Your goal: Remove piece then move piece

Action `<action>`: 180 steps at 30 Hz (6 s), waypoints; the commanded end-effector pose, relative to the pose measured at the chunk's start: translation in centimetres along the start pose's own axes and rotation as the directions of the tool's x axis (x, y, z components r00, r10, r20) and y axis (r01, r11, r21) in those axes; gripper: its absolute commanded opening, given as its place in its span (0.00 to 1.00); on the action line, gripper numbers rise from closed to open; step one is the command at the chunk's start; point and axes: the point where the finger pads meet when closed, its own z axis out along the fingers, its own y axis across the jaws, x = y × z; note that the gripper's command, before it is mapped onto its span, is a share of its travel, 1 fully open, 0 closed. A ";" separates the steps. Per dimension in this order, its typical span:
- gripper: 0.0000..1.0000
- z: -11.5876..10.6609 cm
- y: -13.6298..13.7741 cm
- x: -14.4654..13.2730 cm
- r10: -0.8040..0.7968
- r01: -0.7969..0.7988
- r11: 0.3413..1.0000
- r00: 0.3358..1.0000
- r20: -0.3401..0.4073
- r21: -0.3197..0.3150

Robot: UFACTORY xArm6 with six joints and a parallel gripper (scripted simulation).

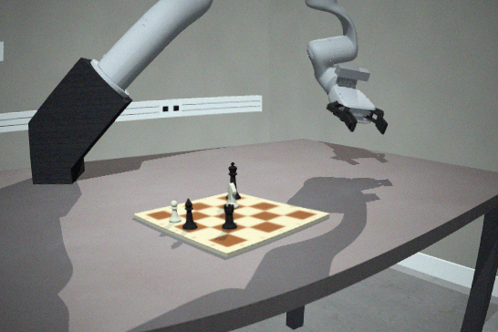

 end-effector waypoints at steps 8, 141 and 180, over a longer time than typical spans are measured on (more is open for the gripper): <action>1.00 2.3 6.9 0.8 0.297 -0.248 0.880 0.953 0.062 -0.406; 1.00 7.8 23.8 10.8 0.847 -0.622 -0.273 0.206 -0.490 -0.734; 1.00 19.7 36.8 13.8 0.450 -0.251 -0.890 -0.355 -0.819 -0.380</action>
